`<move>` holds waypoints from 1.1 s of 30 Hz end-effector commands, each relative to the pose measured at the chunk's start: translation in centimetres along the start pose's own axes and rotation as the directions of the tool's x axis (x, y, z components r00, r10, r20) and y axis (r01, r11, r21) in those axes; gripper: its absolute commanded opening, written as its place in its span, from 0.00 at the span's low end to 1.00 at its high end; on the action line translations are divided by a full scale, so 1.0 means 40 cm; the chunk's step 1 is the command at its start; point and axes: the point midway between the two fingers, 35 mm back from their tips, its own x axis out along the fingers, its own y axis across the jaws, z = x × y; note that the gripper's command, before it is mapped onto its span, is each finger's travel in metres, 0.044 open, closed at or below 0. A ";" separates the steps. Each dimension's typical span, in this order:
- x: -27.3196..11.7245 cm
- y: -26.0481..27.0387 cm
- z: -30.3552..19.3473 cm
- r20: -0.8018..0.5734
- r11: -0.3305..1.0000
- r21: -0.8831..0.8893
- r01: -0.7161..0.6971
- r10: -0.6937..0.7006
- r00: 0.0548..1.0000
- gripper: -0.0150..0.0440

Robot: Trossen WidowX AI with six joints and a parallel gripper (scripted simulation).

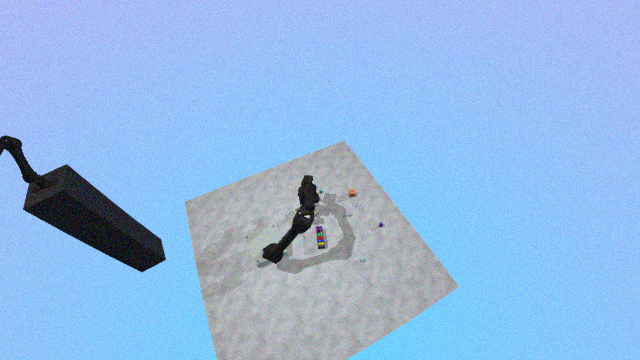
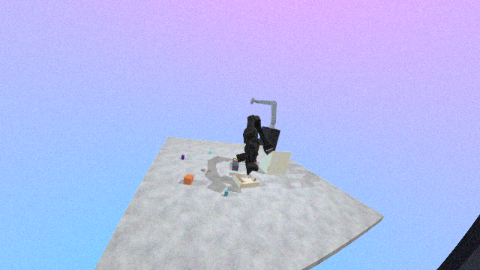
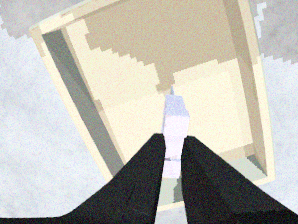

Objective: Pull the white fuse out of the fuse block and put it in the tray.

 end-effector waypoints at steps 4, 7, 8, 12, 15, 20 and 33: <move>-0.001 0.001 0.000 0.001 1.000 0.000 -0.001 0.001 1.000 0.52; -0.001 0.001 0.000 0.001 1.000 0.000 -0.001 0.001 1.000 0.65; -0.001 0.001 0.000 0.001 1.000 0.000 -0.001 0.001 1.000 0.70; -0.031 0.001 0.000 0.001 1.000 -0.002 0.000 0.000 1.000 0.81; -0.094 -0.001 -0.001 0.002 1.000 -0.006 0.003 -0.003 1.000 0.81; -0.094 -0.001 -0.001 0.002 1.000 -0.006 0.003 -0.003 1.000 0.81; -0.096 0.000 0.000 0.011 1.000 -0.011 0.000 0.000 1.000 0.81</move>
